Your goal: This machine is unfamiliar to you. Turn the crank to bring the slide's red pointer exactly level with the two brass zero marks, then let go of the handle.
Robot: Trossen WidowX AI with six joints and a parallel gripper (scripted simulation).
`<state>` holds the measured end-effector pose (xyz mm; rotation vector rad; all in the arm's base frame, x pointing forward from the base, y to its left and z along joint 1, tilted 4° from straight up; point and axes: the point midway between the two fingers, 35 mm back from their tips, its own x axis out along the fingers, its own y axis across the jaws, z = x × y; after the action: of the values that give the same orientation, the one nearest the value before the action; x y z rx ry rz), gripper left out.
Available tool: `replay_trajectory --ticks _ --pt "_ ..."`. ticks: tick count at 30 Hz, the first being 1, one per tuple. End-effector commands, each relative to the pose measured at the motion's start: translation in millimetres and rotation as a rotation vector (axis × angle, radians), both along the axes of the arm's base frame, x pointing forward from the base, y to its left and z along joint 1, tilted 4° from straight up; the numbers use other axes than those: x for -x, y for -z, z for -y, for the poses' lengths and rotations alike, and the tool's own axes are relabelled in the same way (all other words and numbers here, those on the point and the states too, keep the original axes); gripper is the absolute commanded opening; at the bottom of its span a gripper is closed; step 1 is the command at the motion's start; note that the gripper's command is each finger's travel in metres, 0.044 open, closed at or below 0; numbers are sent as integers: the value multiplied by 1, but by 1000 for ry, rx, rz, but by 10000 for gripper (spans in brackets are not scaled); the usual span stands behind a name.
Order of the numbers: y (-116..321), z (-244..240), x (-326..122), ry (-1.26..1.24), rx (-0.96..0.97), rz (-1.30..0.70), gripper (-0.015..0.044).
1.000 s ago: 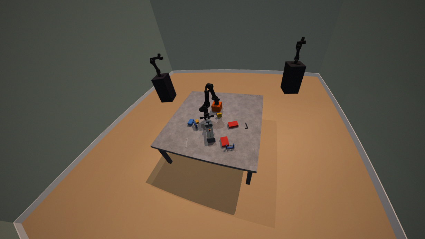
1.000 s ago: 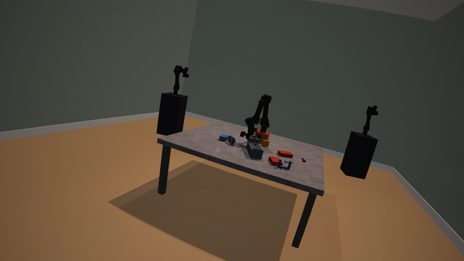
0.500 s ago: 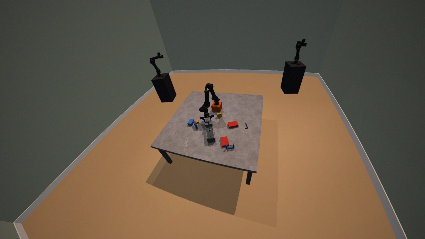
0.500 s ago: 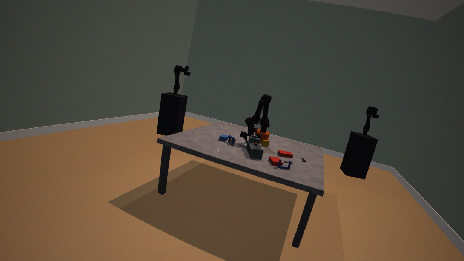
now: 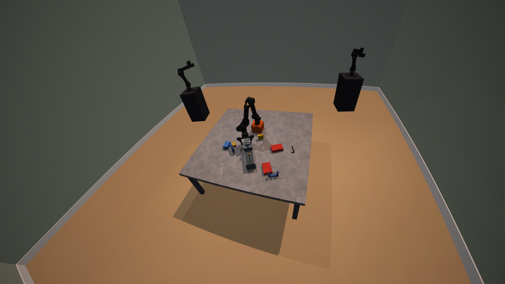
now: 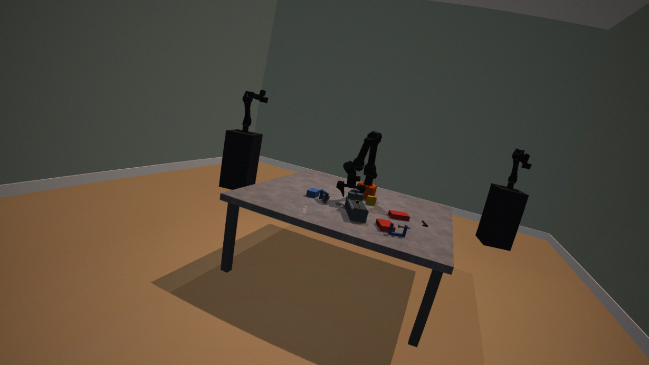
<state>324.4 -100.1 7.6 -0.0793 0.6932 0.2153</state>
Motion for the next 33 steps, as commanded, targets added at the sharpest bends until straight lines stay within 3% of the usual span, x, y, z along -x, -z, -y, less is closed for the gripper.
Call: replay_trajectory --ticks 1,10,23,26,33 --pt "-13 1 -1 -6 7 10 440" --pt "-35 1 1 -6 7 10 440" --pt "-137 4 11 -1 4 5 440" --pt "-143 3 12 -5 9 5 440" --pt "-151 4 -8 -205 236 -12 440"
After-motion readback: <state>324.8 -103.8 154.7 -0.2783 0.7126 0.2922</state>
